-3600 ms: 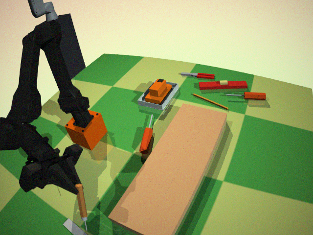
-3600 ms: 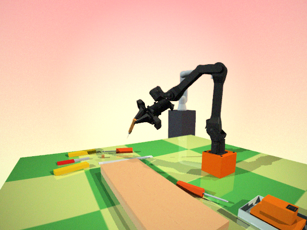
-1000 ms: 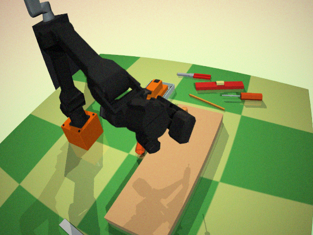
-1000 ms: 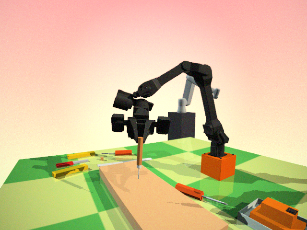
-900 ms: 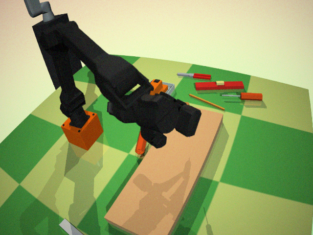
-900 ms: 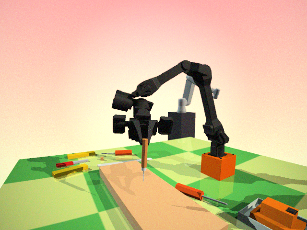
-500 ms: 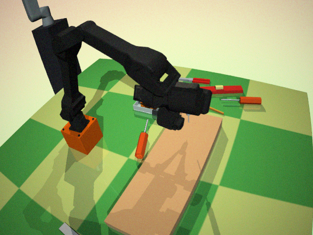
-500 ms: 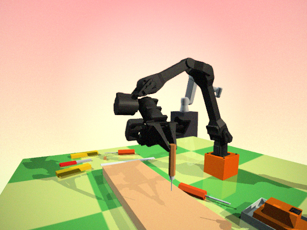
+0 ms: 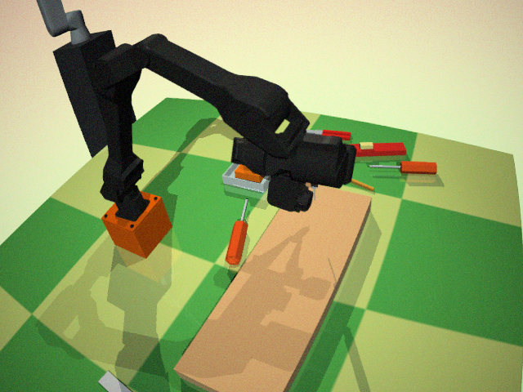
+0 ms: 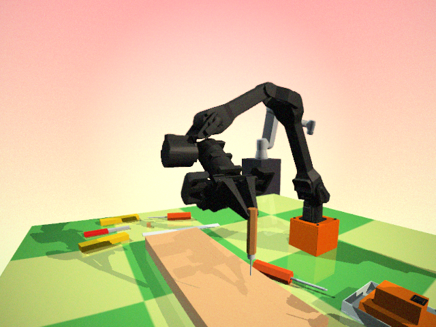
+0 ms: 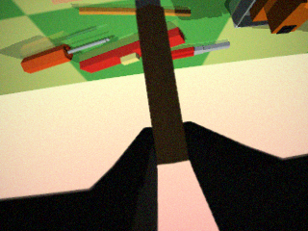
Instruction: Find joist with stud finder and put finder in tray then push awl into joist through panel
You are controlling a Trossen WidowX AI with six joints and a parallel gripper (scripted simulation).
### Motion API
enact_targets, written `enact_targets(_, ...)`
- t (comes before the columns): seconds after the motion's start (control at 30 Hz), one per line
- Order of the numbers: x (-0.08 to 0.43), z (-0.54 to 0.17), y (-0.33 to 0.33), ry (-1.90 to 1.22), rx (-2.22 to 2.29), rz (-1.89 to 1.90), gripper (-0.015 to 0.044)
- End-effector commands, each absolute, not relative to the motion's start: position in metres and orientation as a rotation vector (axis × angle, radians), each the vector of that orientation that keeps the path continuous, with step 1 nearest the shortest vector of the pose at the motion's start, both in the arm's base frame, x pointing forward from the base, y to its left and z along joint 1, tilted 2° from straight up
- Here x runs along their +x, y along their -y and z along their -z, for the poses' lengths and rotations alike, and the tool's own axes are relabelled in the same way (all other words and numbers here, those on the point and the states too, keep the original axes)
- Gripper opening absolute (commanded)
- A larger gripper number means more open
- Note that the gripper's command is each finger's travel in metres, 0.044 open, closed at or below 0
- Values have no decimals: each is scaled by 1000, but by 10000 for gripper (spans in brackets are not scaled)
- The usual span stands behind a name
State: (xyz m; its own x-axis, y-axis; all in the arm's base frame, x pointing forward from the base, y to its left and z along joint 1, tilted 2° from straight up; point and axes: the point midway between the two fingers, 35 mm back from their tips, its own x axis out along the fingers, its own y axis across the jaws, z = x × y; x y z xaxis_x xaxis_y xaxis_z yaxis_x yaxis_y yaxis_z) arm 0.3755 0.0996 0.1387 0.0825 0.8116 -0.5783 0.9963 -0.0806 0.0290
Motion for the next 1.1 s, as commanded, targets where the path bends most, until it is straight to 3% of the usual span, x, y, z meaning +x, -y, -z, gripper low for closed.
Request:
enact_targets(0.0,376,-133,-100,-1784,1944,588,0)
enact_targets(1.07,377,-100,-99,-1784,1944,588,0)
